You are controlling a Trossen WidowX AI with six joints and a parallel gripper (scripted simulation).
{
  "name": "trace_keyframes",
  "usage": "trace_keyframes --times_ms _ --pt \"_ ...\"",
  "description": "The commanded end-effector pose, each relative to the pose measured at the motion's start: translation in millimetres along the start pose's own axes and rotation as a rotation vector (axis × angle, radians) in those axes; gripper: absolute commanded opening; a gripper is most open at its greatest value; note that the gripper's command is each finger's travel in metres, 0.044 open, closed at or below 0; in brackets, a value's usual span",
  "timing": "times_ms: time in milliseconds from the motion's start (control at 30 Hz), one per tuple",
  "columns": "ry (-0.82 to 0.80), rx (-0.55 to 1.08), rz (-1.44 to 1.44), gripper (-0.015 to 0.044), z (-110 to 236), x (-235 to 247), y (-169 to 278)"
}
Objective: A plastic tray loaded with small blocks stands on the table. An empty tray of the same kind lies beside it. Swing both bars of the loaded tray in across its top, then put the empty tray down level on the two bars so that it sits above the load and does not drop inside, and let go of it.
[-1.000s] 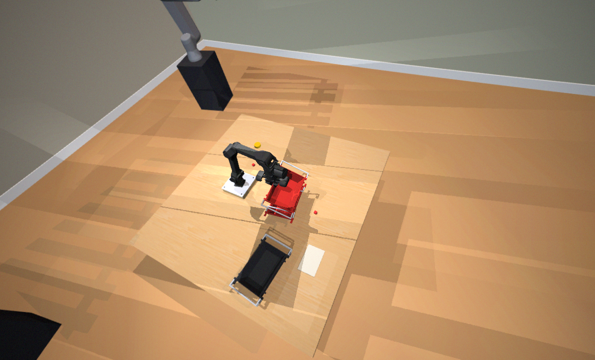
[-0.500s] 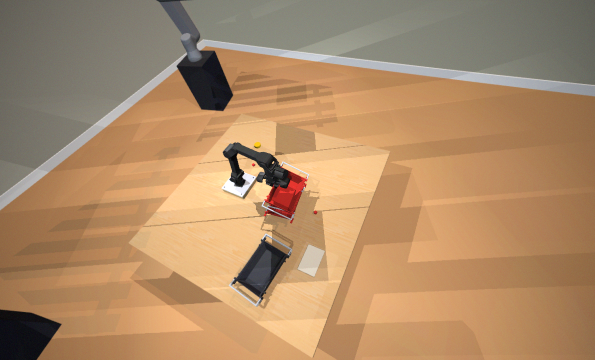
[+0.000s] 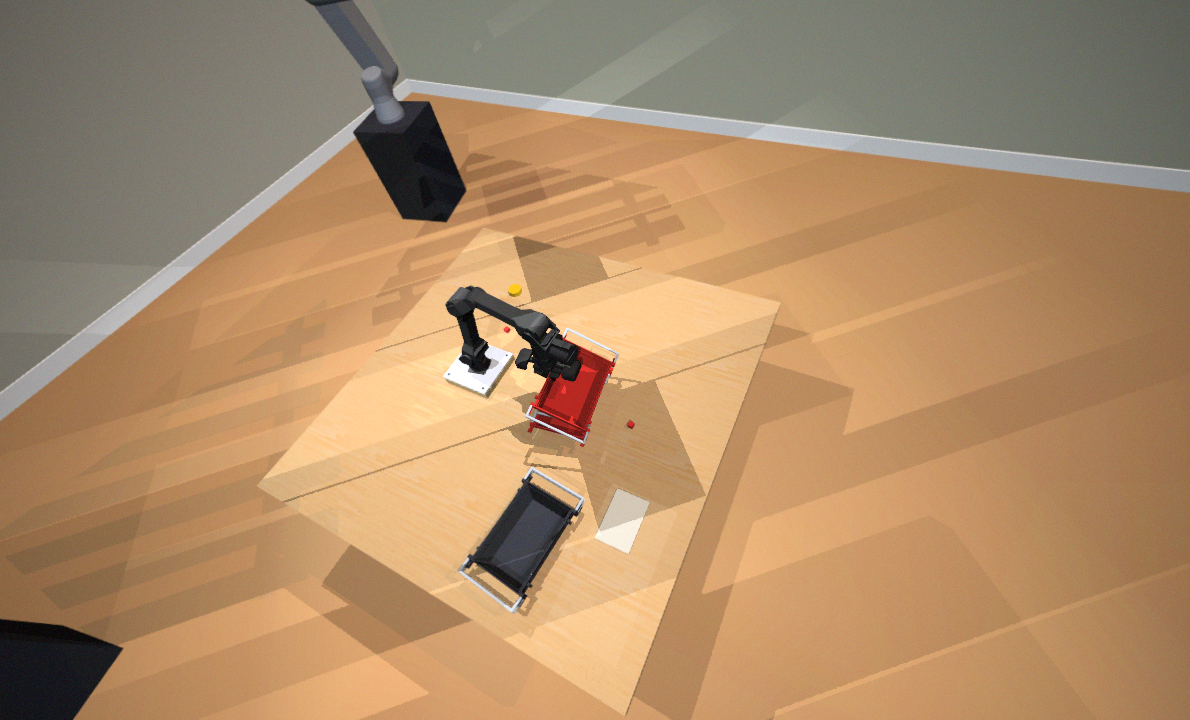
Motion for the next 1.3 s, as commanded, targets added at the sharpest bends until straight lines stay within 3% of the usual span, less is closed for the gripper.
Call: trace_keyframes --times_ms 0,1267 --pt "0.018 -0.001 0.002 0.0 -1 -1 0" --pt "0.017 -0.001 0.002 0.0 -33 15 -1"
Point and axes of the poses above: the point midway between the two fingers, 35 mm back from their tips, its own z axis back along the fingers, its own x axis across the jaws, y = z × x, the point moved 3 cm from there along z, back along the fingers, and after that the axes turned 6 degrees about z, right-handed, at the moved point
